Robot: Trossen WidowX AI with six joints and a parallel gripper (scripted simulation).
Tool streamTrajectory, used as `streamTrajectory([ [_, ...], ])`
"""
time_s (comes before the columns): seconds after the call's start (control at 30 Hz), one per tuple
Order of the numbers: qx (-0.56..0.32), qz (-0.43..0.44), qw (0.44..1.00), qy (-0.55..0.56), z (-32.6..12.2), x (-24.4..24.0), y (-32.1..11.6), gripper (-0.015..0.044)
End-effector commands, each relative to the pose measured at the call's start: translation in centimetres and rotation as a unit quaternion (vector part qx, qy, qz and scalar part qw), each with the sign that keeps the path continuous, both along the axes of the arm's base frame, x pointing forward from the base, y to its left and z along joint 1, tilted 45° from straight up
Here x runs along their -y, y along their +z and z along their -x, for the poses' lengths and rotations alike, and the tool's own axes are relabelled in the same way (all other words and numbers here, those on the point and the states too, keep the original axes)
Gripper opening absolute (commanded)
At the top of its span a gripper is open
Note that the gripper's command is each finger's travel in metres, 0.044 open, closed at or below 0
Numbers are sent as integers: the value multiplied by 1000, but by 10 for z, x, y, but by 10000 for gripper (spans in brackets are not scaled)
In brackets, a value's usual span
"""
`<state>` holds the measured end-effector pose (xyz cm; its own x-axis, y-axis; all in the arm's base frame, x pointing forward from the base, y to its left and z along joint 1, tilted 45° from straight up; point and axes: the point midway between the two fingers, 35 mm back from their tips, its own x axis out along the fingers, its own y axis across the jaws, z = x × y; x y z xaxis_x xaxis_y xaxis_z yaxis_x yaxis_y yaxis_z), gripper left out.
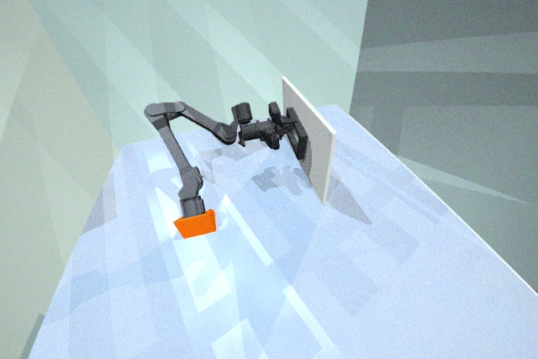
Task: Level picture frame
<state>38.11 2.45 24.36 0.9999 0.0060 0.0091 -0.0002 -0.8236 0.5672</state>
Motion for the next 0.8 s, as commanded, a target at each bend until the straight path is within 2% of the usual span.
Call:
streamTrajectory([
  [0.0, 0, 1, 1000, 0, 0, 0, 0, 0],
  [0.3, 0, 3, 1000, 0, 0, 0, 0, 0],
  [0.43, 0, 37, 999, -1, 0, 0, 0, 0],
  [0.77, 0, 60, 998, -1, 0, 0, 0, 0],
])
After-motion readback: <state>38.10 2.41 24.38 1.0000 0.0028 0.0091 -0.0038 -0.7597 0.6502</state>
